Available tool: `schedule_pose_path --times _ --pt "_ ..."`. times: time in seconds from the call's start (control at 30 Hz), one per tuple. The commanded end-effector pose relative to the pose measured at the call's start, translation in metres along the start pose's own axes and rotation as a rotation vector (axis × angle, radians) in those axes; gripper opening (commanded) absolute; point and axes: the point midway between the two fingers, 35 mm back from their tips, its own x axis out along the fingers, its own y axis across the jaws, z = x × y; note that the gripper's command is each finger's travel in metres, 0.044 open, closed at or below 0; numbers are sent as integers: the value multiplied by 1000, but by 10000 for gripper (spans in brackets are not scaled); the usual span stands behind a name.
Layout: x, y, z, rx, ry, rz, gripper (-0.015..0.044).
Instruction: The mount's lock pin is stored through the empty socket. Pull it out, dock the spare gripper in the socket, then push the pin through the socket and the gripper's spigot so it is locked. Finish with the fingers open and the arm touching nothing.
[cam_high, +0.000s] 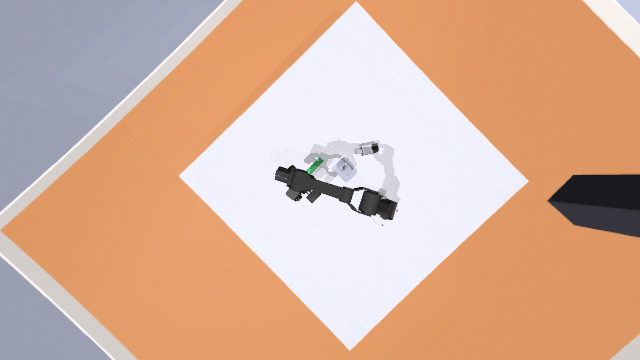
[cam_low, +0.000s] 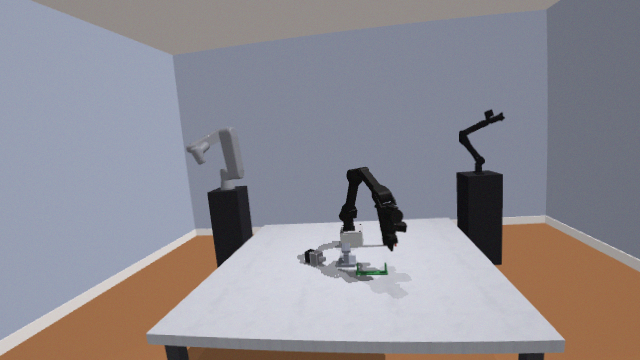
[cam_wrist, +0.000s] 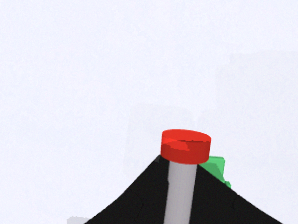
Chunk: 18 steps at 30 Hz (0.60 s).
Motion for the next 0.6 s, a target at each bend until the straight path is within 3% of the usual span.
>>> schedule_pose_path --times 0.0,0.57 --pt "-2 -12 5 -6 -4 -4 0" --pt "9 -29 9 -8 0 -2 0"
